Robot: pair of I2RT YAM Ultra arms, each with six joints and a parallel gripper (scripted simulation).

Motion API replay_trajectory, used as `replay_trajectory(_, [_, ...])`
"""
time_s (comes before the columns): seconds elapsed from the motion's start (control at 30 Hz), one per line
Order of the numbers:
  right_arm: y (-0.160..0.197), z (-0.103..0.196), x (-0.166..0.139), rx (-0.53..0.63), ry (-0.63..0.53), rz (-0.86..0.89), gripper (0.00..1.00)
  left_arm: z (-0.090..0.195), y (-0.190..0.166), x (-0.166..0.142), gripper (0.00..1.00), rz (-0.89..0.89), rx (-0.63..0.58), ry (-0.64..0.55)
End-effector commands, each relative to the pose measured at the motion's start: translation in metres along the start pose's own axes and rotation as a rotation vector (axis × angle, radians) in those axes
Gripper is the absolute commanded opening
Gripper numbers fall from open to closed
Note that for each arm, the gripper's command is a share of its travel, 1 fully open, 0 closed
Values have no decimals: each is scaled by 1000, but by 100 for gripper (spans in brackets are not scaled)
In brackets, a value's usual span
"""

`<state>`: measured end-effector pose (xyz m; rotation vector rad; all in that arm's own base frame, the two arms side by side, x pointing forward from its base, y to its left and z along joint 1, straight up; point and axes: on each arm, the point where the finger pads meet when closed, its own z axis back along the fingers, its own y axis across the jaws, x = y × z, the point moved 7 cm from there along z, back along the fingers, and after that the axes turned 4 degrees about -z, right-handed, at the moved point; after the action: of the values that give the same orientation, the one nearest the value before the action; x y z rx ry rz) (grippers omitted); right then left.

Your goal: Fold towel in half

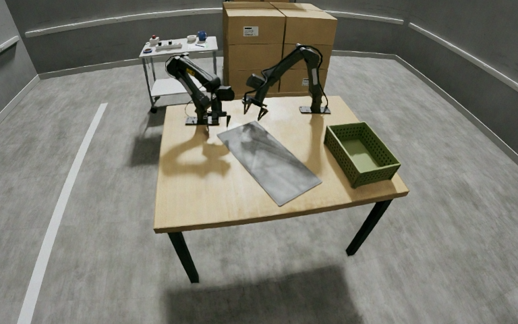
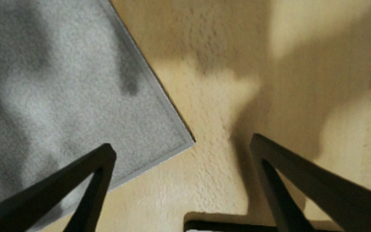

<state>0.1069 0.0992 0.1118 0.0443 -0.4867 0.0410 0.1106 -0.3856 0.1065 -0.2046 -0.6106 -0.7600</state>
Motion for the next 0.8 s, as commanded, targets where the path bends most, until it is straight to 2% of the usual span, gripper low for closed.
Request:
replay_trajectory(0.0, [1,1,1,5,-5,-3,100,3,-1,4,100,5,-6,-12])
replay_trajectory(0.53, [1,1,1,5,-5,-3,100,3,-1,4,100,5,-6,-12])
replay_trajectory(0.57, [3,11,7,22,-27,-44,34,14,-2,16,34,-25,-18,-32])
replay_trajectory(0.77, [4,7,5,-8,-14,-107,34,14,-2,17,34,-69,-19,-39])
